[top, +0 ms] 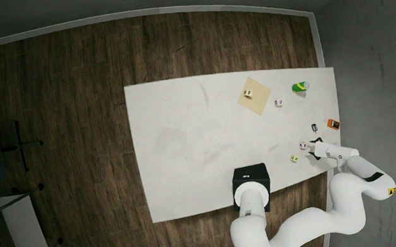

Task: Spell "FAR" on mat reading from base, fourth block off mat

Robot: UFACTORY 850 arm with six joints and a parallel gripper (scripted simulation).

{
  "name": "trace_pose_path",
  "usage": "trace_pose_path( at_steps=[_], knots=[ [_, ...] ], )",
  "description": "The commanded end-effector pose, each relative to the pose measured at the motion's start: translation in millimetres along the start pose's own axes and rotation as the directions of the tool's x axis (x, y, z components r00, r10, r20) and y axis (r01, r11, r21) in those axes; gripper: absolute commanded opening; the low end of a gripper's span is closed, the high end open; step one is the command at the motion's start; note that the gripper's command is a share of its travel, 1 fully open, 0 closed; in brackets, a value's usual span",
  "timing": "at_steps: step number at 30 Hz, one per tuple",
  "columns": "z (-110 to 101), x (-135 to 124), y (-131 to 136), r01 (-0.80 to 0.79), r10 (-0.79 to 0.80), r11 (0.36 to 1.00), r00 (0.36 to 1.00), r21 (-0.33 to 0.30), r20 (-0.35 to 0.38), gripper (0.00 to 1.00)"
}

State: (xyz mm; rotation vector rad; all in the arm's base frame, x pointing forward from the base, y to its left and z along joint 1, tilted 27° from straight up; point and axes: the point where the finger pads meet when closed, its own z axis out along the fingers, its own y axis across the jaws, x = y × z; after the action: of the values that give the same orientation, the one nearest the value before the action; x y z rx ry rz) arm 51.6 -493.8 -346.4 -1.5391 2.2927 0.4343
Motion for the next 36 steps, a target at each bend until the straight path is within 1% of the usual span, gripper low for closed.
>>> trace_pose_path(
  at_steps=[1,12,22,36],
  knots=[
    [4.4,1.2,-0.6,0.000,0.000,1.000,1.000,0.001,-0.002,0.84],
    [21.9,1.6,-0.7,0.000,0.000,1.000,1.000,0.001,-0.002,0.84],
    [31.8,1.8,-0.8,0.000,0.000,1.000,1.000,0.001,-0.002,0.84],
    [37.7,1.9,-0.8,0.000,0.000,1.000,1.000,0.001,-0.002,0.84]
  ],
)
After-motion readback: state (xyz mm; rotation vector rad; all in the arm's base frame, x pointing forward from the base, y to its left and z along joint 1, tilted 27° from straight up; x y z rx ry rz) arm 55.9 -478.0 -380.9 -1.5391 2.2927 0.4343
